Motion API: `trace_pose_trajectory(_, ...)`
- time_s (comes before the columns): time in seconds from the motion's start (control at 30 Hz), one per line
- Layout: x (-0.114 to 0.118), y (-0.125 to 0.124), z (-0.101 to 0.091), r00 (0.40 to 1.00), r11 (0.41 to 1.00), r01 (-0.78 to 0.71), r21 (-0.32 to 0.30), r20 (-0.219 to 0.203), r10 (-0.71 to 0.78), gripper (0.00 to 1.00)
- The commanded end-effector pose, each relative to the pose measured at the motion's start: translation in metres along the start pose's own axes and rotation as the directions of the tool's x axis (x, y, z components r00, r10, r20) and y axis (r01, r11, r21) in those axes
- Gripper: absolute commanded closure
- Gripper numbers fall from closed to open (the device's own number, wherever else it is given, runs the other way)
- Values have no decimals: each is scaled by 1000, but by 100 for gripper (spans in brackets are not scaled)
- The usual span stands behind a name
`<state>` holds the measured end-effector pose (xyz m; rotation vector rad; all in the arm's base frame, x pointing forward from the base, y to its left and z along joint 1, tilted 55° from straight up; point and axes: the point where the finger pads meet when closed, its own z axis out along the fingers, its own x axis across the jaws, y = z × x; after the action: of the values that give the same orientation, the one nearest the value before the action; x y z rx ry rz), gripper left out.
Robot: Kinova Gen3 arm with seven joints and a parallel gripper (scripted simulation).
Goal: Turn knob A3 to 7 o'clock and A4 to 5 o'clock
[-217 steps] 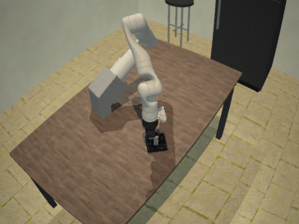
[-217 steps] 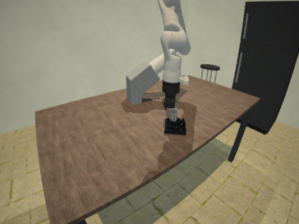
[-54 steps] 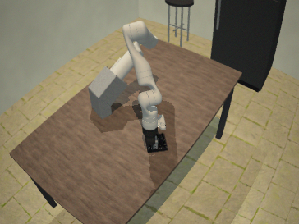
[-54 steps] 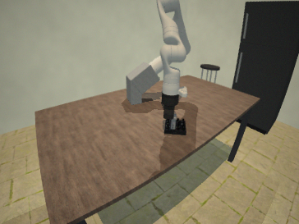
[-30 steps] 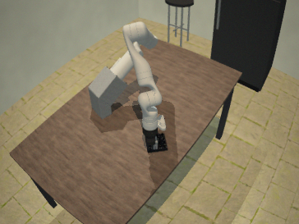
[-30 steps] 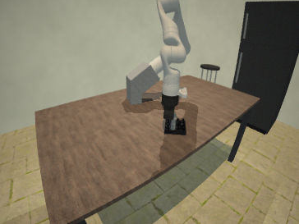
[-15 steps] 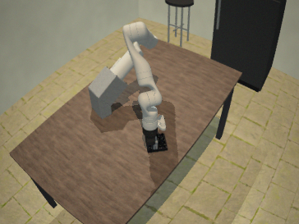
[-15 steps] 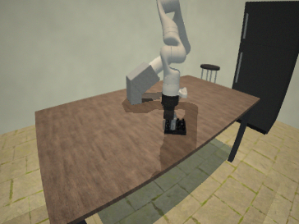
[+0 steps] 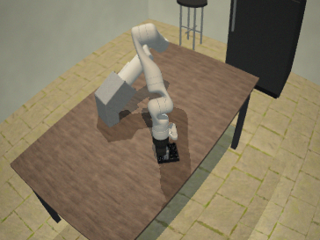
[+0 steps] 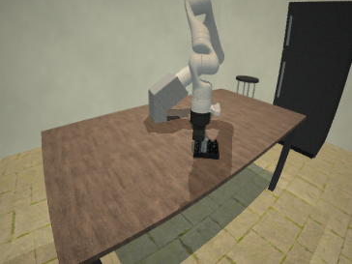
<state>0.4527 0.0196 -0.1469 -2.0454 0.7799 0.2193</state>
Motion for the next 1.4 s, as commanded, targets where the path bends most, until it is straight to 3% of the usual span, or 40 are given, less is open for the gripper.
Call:
trace_pose_trajectory(0.0,1,0,-1,1000,1000,0,0,-2,0,70)
trace_pose_trajectory(1.37,1,0,-1,1000,1000,22,0,-2,-22,70)
